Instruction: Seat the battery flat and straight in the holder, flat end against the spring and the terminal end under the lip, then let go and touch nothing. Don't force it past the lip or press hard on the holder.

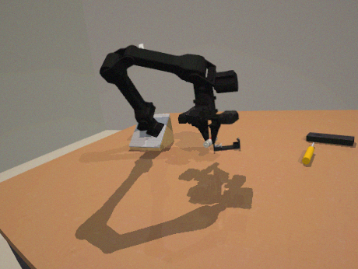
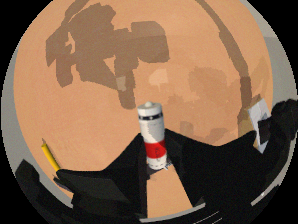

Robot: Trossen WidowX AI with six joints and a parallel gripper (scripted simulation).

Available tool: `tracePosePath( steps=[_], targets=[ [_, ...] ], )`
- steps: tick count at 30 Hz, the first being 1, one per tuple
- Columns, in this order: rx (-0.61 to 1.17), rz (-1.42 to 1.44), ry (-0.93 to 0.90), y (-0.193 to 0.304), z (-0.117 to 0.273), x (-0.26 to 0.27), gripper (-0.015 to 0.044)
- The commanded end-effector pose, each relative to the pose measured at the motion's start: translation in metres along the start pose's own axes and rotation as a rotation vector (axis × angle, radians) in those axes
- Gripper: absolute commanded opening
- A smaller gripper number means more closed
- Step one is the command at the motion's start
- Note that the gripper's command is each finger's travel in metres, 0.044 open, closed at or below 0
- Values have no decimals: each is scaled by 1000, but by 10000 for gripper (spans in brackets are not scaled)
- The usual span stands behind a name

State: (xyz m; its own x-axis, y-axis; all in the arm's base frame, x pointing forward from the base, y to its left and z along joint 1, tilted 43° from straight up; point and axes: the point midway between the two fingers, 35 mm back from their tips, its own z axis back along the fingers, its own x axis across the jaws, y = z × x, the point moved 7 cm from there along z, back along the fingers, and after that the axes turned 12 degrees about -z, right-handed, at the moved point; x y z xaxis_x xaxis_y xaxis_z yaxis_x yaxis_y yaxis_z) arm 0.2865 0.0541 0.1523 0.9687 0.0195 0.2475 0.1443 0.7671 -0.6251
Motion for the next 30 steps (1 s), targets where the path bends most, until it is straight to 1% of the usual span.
tracePosePath(
  steps=[1, 30],
  targets=[
    [6, 253, 0, 15, 3, 0, 61],
    [16, 1977, -8, 108, 19, -19, 61]
  ],
)
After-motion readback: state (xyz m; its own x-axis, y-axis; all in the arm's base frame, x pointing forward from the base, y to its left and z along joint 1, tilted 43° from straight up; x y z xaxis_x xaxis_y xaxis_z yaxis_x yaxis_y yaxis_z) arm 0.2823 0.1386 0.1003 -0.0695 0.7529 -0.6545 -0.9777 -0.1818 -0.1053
